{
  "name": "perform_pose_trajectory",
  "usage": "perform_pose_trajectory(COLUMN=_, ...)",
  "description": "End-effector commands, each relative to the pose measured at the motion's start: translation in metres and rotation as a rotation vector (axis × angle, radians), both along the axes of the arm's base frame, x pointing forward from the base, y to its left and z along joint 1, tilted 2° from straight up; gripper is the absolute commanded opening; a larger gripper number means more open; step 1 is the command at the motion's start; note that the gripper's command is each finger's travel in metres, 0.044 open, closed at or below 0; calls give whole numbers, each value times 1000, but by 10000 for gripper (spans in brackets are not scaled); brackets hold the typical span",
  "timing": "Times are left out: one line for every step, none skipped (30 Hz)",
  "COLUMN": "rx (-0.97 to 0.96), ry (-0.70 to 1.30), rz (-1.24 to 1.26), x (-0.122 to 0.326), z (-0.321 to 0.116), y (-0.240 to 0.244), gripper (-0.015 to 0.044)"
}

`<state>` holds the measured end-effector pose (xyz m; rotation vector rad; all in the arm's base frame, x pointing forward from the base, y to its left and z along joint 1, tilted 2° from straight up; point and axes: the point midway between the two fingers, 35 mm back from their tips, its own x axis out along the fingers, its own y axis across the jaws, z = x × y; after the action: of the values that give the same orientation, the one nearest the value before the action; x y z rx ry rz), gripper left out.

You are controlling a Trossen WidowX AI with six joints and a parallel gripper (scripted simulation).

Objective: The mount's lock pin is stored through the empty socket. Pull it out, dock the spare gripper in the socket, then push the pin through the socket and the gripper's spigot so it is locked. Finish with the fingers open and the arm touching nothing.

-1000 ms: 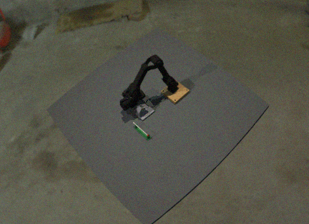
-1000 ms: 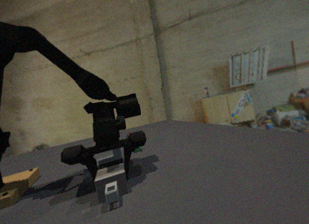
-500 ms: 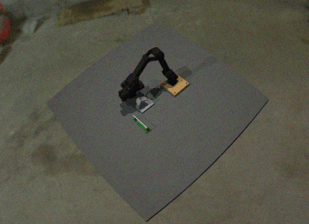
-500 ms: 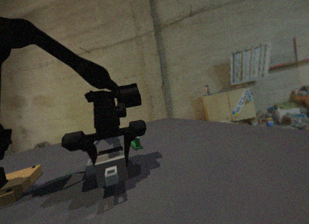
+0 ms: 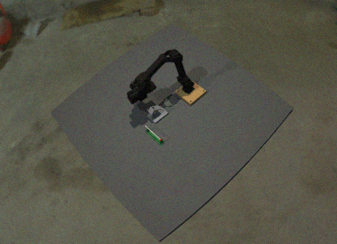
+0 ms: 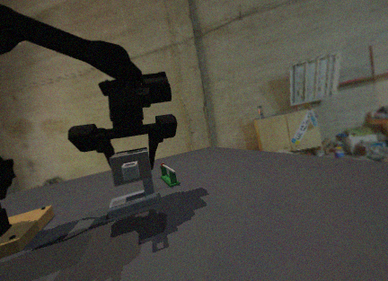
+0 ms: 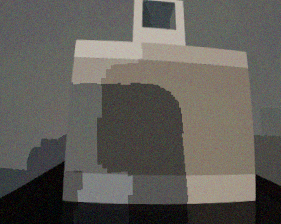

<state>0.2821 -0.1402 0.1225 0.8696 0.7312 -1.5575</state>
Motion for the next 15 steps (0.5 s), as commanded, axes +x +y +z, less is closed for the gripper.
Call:
perform_pose_trajectory(rx=-10, ry=-15, rz=-4, x=-2, z=19, y=1, gripper=0)
perform_pose_trajectory(rx=-10, ry=-15, rz=-4, x=-2, z=20, y=1, gripper=0)
perform_pose_trajectory(rx=-10, ry=-15, rz=-4, x=-2, z=20, y=1, gripper=0)
perform_pose_trajectory(rx=-10, ry=-15, rz=-4, x=-2, z=20, y=1, gripper=0)
perform_pose_trajectory(rx=-2, ry=-10, rz=0, x=-1, z=14, y=1, gripper=0)
perform_pose_trajectory(rx=-2, ry=-10, rz=0, x=-1, z=14, y=1, gripper=0)
perform_pose_trajectory(rx=-2, ry=-10, rz=0, x=-1, z=14, y=1, gripper=0)
perform_pose_trajectory(rx=-2, ry=-10, rz=0, x=-1, z=14, y=1, gripper=0)
perform_pose_trajectory(rx=-2, ry=-10, rz=0, x=-1, z=14, y=1, gripper=0)
perform_pose_trajectory(rx=-2, ry=-10, rz=0, x=-1, z=14, y=1, gripper=0)
perform_pose_trajectory(rx=-2, ry=-10, rz=0, x=-1, z=14, y=1, gripper=0)
perform_pose_trajectory(rx=-2, ry=-10, rz=0, x=-1, z=14, y=1, gripper=0)
perform_pose_trajectory(rx=2, ry=-9, rz=1, x=-2, z=14, y=1, gripper=0)
perform_pose_trajectory(rx=12, ry=-5, rz=4, x=-3, z=13, y=2, gripper=0)
perform_pose_trajectory(rx=29, ry=2, rz=9, x=-4, z=12, y=2, gripper=0)
